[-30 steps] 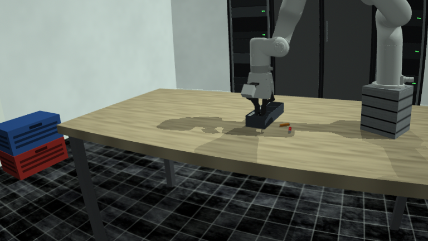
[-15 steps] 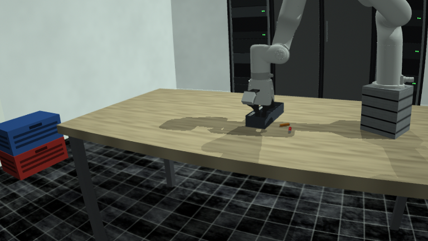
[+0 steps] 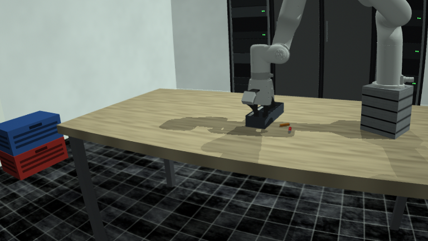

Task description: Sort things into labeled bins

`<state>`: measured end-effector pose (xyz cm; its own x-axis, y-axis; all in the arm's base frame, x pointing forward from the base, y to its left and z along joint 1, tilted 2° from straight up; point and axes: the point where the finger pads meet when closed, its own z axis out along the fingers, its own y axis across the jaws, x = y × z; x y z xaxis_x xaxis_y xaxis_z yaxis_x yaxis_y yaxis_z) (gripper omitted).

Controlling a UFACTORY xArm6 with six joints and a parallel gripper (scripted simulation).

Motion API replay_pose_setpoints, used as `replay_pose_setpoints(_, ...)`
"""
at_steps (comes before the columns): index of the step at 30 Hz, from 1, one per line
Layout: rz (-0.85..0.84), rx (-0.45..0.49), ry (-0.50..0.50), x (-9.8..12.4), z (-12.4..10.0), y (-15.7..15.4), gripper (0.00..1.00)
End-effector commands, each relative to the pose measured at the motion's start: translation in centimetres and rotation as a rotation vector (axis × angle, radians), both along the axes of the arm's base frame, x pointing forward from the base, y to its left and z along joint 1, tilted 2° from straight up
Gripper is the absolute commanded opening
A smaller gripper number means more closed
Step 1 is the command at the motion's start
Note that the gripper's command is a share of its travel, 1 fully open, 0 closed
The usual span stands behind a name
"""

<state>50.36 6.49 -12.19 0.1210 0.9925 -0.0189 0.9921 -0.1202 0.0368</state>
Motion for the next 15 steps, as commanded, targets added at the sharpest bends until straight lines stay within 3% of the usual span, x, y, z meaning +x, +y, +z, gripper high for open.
replay_pose_setpoints(1, 0.000, 0.001, -0.004, 0.17, 0.14, 0.03, 0.30)
replay_pose_setpoints(15, 0.000, 0.001, -0.004, 0.14, 0.81, 0.04, 0.30)
